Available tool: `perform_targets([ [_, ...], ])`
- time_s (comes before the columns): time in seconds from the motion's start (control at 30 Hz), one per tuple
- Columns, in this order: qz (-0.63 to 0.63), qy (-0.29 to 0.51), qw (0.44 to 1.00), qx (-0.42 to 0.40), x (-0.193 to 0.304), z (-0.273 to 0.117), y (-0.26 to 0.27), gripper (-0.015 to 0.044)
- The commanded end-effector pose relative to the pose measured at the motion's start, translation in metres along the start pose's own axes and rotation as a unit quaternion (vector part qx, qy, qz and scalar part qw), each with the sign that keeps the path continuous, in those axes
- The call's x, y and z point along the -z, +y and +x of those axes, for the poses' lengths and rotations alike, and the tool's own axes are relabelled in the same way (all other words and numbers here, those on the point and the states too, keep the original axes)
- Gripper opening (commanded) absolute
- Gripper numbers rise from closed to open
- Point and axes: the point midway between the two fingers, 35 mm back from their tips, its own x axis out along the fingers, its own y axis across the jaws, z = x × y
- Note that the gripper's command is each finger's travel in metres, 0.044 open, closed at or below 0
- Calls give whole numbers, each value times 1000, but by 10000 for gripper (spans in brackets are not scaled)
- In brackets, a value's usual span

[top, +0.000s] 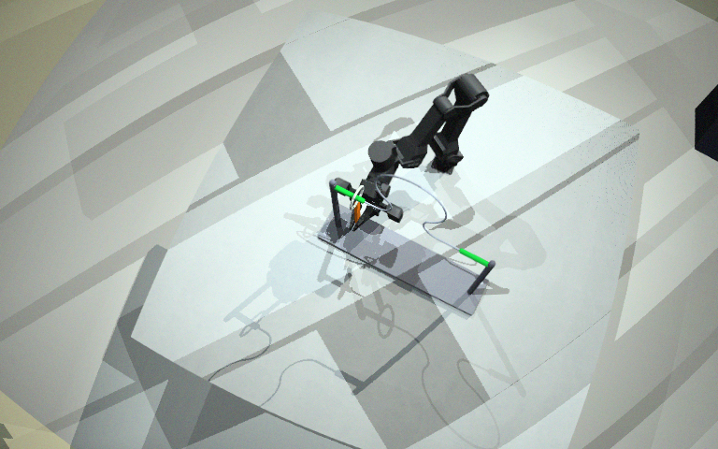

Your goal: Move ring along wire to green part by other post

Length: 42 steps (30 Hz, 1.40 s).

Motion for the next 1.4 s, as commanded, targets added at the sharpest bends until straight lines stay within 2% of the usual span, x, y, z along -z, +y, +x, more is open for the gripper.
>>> perform_targets([
  [0.0, 1, 1, 1000, 1, 0, 0, 2, -150],
  [1.37, 48, 3, 999, -8, -1, 1, 54, -150],
])
